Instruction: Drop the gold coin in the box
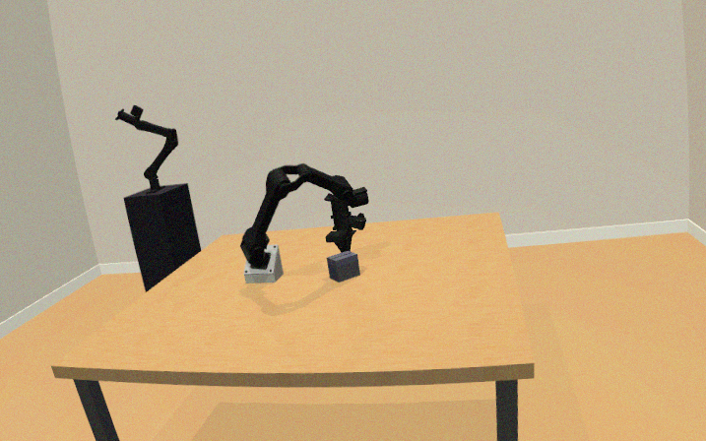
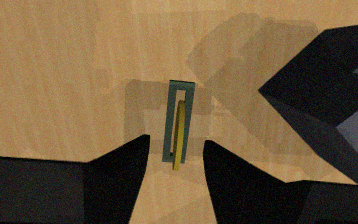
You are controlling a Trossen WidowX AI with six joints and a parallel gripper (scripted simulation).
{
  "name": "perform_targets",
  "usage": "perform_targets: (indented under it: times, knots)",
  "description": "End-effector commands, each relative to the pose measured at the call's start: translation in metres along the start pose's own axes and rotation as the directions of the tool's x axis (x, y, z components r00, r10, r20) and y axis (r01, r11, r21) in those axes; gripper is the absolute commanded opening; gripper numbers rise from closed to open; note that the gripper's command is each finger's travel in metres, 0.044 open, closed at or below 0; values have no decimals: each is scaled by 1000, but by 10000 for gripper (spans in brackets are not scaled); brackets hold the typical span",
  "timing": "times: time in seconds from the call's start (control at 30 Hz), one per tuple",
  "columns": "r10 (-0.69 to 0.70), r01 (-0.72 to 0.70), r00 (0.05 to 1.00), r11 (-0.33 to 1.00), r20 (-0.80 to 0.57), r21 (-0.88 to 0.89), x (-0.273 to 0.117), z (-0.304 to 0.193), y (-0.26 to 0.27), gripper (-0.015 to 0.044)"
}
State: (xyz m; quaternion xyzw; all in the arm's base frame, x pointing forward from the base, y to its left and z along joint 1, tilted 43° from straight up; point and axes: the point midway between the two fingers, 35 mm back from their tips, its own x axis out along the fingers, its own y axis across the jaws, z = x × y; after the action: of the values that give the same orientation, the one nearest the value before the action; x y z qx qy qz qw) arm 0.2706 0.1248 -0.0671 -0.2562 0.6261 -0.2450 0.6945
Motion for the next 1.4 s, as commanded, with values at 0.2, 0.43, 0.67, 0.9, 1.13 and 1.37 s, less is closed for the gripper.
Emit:
perform_targets:
  times: [0.2, 0.43, 0.67, 0.9, 1.13, 1.37]
  knots:
    - [-7, 7, 1000, 1000, 0, -5, 18, -1, -1, 161]
    - [-8, 8, 1000, 1000, 0, -5, 29, -2, -2, 161]
    - [-8, 8, 1000, 1000, 0, -5, 34, -2, -2, 108]
    - [-8, 8, 1000, 1000, 0, -5, 34, -2, -2, 0]
    - [-8, 8, 1000, 1000, 0, -5, 34, -2, -2, 0]
    - [9, -9, 1000, 1000, 30, 15, 24, 3, 1, 0]
